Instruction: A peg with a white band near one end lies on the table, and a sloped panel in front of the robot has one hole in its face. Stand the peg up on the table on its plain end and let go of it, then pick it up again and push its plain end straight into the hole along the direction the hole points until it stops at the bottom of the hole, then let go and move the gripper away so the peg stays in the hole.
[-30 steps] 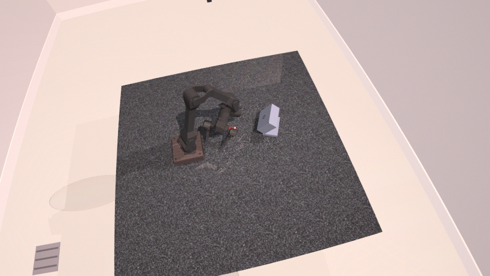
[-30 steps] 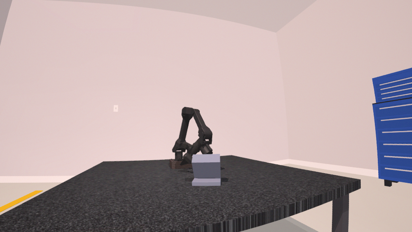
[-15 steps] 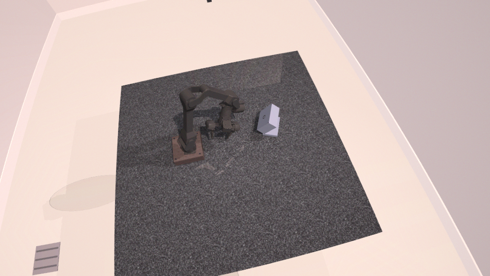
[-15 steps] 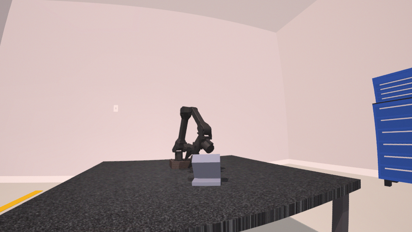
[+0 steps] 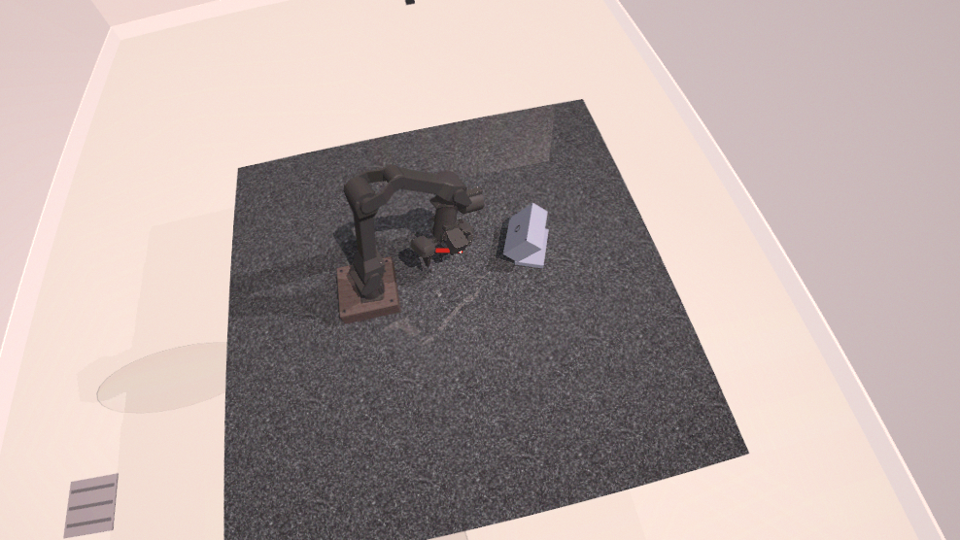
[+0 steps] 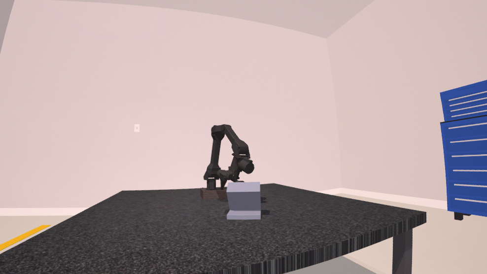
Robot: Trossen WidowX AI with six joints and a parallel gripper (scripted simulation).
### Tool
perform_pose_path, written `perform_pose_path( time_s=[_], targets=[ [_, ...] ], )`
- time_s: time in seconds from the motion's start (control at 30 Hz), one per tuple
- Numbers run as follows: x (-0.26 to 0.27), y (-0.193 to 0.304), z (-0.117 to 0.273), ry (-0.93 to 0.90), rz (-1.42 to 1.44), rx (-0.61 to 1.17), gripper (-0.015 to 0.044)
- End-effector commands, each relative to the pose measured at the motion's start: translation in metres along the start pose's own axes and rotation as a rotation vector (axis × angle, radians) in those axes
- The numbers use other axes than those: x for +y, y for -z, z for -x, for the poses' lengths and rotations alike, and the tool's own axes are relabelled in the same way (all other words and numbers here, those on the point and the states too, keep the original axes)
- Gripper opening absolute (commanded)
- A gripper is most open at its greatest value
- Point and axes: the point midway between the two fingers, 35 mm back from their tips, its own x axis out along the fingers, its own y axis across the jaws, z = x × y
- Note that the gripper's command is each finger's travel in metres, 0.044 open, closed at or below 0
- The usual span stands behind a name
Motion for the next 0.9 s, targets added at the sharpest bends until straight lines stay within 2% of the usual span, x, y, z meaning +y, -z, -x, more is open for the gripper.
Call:
perform_pose_path(
  time_s=[0.0,0.7,0.87],
  targets=[
    [0.009,0.000,0.009,-0.070,0.109,0.014,0.0440],
    [0.045,0.001,0.051,-0.383,0.715,-0.044,0.0440],
    [0.047,0.001,0.055,-0.404,0.756,-0.056,0.0440]
  ],
)
